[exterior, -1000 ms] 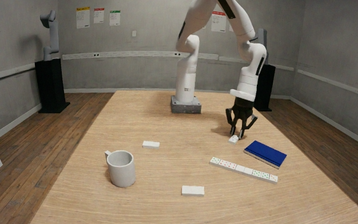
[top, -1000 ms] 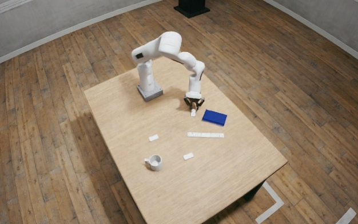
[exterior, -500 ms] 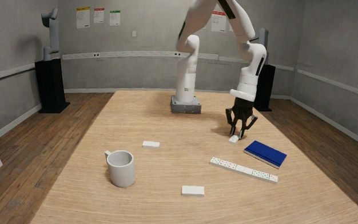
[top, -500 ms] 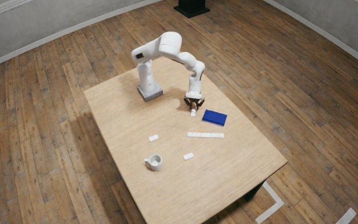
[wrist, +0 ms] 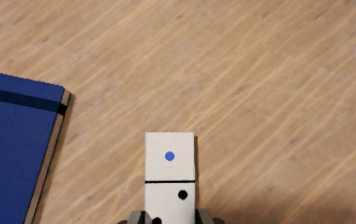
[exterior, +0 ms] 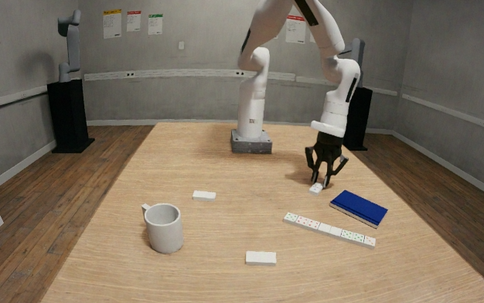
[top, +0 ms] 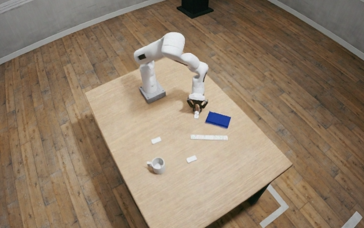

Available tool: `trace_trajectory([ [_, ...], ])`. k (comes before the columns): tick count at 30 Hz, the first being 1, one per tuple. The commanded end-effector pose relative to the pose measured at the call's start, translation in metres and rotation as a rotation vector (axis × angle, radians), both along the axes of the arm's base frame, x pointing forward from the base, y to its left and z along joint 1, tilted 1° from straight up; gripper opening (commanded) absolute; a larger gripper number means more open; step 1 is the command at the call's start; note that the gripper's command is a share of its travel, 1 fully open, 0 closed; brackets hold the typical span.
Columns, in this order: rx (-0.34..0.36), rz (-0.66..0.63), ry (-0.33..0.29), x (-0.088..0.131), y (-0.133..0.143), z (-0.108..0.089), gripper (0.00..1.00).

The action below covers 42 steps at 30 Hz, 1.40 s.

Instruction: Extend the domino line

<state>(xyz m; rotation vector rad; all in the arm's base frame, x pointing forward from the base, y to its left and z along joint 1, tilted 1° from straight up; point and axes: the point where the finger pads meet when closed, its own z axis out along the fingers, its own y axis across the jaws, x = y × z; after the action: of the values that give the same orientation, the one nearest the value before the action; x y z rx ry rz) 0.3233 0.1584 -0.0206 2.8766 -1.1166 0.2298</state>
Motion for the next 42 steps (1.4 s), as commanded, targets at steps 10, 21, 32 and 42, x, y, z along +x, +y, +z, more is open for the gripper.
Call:
trace_trajectory([
  [10, -0.005, 0.0, 0.002, -0.0015, -0.0018, -0.0019, 0.35],
  [21, -0.005, 0.0, 0.002, -0.0015, -0.0018, -0.0019, 0.35],
  [32, -0.005, 0.0, 0.002, -0.0015, -0.0018, -0.0019, 0.49],
  [42, -0.005, 0.0, 0.002, -0.0015, -0.0018, -0.0019, 0.49],
])
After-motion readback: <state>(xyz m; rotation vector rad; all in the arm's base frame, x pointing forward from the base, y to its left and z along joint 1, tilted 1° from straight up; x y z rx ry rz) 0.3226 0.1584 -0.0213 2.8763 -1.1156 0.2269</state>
